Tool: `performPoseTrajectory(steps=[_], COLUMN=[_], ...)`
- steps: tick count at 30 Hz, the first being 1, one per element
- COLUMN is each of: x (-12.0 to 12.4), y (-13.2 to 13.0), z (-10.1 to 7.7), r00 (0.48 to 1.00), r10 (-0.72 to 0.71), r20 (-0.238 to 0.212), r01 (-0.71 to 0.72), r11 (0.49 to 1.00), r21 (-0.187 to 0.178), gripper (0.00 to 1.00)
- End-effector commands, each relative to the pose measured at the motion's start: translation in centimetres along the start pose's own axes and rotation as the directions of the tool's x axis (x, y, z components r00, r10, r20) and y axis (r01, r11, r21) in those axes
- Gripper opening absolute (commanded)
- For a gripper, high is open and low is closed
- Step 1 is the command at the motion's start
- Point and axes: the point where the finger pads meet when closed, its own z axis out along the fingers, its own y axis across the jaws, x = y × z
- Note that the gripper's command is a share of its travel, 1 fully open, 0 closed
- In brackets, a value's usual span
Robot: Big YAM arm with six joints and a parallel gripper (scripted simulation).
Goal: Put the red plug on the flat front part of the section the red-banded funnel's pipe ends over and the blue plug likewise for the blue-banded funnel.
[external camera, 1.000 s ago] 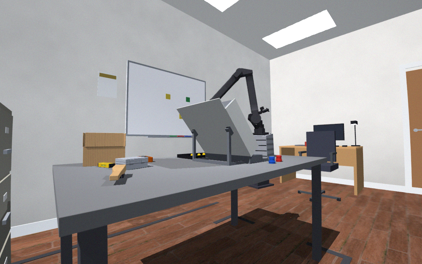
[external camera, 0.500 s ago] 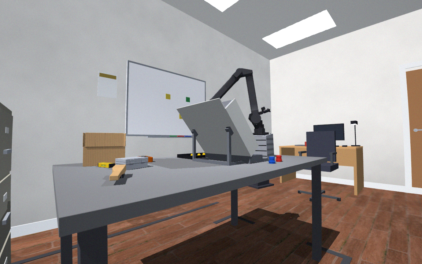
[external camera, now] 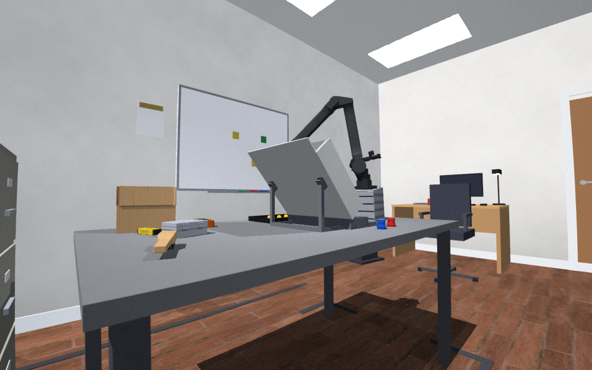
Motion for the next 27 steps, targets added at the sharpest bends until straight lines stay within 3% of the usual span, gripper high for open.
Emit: performPoseTrajectory(steps=[1,13,27], x=[-0.7,-0.5,-0.5], y=[-1.6,-1.0,-0.9], z=[1.4,10.9,11.0], r00=[1.0,1.0,1.0], r10=[-0.002,-0.003,-0.003], r20=[0.014,0.012,0.02], r01=[0.002,0.002,0.002], r11=[1.0,1.0,1.0], r21=[0.016,0.014,0.025], gripper=[0.8,0.8,0.8])
